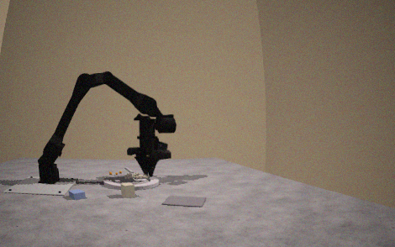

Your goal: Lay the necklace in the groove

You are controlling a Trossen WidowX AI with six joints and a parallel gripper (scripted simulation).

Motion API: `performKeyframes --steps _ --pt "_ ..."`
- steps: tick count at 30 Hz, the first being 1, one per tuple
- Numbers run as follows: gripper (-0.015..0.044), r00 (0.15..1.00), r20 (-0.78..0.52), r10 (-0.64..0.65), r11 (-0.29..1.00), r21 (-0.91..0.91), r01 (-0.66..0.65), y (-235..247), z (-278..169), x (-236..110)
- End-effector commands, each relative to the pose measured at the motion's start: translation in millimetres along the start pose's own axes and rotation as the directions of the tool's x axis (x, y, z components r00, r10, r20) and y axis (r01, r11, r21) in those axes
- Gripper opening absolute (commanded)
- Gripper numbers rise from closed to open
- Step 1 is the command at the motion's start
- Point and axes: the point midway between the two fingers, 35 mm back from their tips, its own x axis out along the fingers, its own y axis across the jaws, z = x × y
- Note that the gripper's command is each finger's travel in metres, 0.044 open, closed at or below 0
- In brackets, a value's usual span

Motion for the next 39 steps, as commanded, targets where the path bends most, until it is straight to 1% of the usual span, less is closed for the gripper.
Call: performKeyframes --steps 1,2,33,39 --pt "0.0015 1.0 0.0 0.0 1.0 0.0 0.0 0.0 0.0 -0.2" --pt "0.0 1.0 0.0 0.0 1.0 0.0 0.0 0.0 0.0 -0.2" --pt "0.0 1.0 0.0 0.0 1.0 0.0 0.0 0.0 0.0 -0.2" --pt "0.0 1.0 -0.003 0.001 1.0 0.004 -0.001 -0.2 0.1 -8.3"
